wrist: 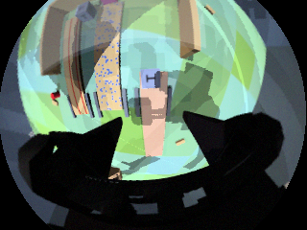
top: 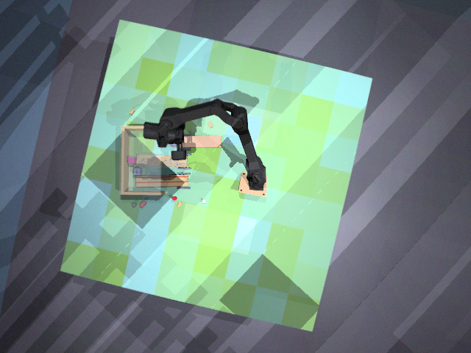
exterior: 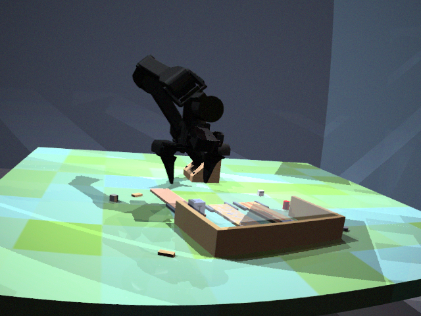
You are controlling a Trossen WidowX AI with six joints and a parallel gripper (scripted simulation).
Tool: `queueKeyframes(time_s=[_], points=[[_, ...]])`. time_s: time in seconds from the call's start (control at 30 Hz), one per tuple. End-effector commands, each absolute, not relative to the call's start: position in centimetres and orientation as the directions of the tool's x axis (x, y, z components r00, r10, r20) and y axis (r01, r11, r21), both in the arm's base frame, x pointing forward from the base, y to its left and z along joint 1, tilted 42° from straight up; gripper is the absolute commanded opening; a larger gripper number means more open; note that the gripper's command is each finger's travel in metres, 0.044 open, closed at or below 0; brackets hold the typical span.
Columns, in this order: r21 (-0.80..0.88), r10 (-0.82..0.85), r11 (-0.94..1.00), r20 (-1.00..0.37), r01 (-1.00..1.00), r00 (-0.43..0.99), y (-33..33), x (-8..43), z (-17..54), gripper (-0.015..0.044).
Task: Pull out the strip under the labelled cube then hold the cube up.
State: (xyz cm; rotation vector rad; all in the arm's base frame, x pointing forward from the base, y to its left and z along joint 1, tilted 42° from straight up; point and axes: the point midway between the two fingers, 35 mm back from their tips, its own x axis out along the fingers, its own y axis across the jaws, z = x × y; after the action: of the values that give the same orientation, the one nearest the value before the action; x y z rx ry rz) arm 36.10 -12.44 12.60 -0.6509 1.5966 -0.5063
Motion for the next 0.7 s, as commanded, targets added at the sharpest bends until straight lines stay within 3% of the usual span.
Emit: queueKeyframes(time_s=[0.0, 0.37, 0.6, 0.67], points=[[-0.662, -0.671, 0.74, -0.738, -0.117, -0.066, -12.4, 37.6, 12.5, 0.044], [-0.662, -0.671, 0.74, -0.739, -0.115, -0.064, -12.2, 41.3, 12.2, 0.044], [-0.662, -0.671, 0.74, -0.739, -0.115, -0.064, -12.8, 41.3, 11.6, 0.0256], [-0.662, -0.671, 0.74, -0.739, -0.115, -0.064, -13.0, 41.3, 11.4, 0.025]])
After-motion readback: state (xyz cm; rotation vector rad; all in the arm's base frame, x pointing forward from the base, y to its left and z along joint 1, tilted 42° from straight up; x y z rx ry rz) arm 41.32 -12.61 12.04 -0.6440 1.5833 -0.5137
